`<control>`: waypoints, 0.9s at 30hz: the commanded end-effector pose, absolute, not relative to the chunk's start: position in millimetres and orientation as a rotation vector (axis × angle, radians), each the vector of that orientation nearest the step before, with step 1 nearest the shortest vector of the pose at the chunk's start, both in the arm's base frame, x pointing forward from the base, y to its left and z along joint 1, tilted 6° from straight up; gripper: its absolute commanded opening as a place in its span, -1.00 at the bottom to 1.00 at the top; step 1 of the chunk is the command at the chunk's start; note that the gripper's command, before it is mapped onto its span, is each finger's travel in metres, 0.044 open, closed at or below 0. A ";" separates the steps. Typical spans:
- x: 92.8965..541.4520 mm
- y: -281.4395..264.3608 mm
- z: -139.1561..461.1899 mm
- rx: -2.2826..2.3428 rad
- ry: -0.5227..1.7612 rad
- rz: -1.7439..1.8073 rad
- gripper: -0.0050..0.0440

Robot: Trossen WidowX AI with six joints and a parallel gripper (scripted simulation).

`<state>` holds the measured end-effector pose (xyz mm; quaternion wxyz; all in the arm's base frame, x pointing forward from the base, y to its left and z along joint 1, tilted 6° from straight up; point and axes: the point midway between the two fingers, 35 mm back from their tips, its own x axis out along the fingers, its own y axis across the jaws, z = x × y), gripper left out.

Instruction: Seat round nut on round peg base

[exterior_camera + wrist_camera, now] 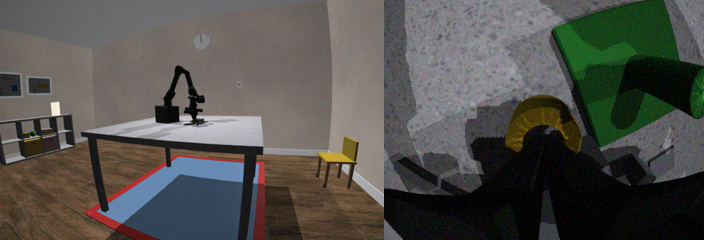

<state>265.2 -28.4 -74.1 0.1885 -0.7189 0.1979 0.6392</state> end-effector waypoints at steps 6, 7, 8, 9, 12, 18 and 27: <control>262.1 -31.8 -77.5 -2.015 0.550 1.815 -0.80; 262.1 -31.8 -77.5 -2.015 0.550 1.815 -0.80; 262.1 -31.8 -77.5 -2.015 0.550 1.815 -0.80; 261.6 -33.8 -76.5 -2.015 0.550 1.815 -0.80; 260.7 -35.6 -76.1 -2.015 0.550 1.815 -0.80; 259.5 -37.7 -76.2 -2.015 0.550 1.815 -0.80; 258.0 -40.1 -76.2 -2.015 0.550 1.815 -0.80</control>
